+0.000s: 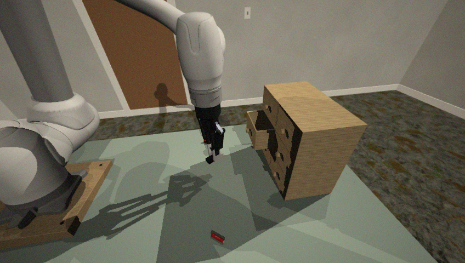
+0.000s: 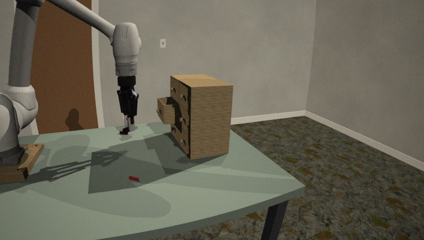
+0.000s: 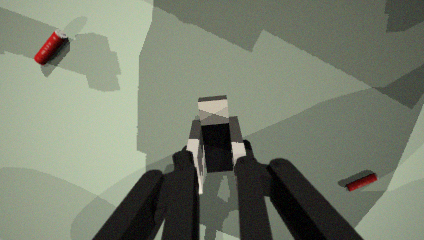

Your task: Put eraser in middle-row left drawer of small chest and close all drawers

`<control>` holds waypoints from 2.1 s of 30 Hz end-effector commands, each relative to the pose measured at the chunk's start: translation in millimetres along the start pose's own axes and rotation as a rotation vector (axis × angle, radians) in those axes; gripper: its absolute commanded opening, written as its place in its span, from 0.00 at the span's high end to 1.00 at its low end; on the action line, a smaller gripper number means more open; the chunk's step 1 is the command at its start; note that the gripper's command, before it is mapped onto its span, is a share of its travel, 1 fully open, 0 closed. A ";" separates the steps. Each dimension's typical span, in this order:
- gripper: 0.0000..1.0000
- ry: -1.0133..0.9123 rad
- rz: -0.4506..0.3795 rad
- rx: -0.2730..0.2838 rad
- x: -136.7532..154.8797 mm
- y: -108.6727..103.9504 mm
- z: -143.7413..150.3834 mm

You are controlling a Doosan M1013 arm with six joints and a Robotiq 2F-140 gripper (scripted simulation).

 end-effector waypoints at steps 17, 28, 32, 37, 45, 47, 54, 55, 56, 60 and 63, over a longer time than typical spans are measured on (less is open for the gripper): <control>0.89 0.537 -0.019 0.027 -48.4 0.8 -35.0; 0.89 0.537 -0.019 0.027 -48.9 -17.6 -35.4; 0.89 0.537 -0.019 0.027 -49.3 -33.8 -35.8; 0.89 0.537 -0.019 0.027 -49.7 -48.1 -36.1; 0.89 0.537 -0.019 0.027 -50.8 -88.5 -37.0; 0.89 0.537 -0.019 0.027 -51.0 -97.6 -37.2; 0.89 0.537 -0.019 0.027 -51.5 -116.1 -37.6; 0.89 0.537 -0.019 0.027 -51.6 -118.8 -37.6; 0.89 0.537 -0.019 0.027 -51.7 -121.3 -37.7; 0.89 0.537 -0.019 0.027 -51.8 -127.8 -37.8; 0.89 0.537 -0.019 0.027 -51.9 -129.6 -37.8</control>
Point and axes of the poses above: the point where the finger pads meet when closed, its own y axis out along the fingers, its own z axis across the jaws, x = y × z, the point moved 9 cm from there along -y, back along the fingers, and after that the axes turned 4 degrees about -y, right-handed, at the moved point
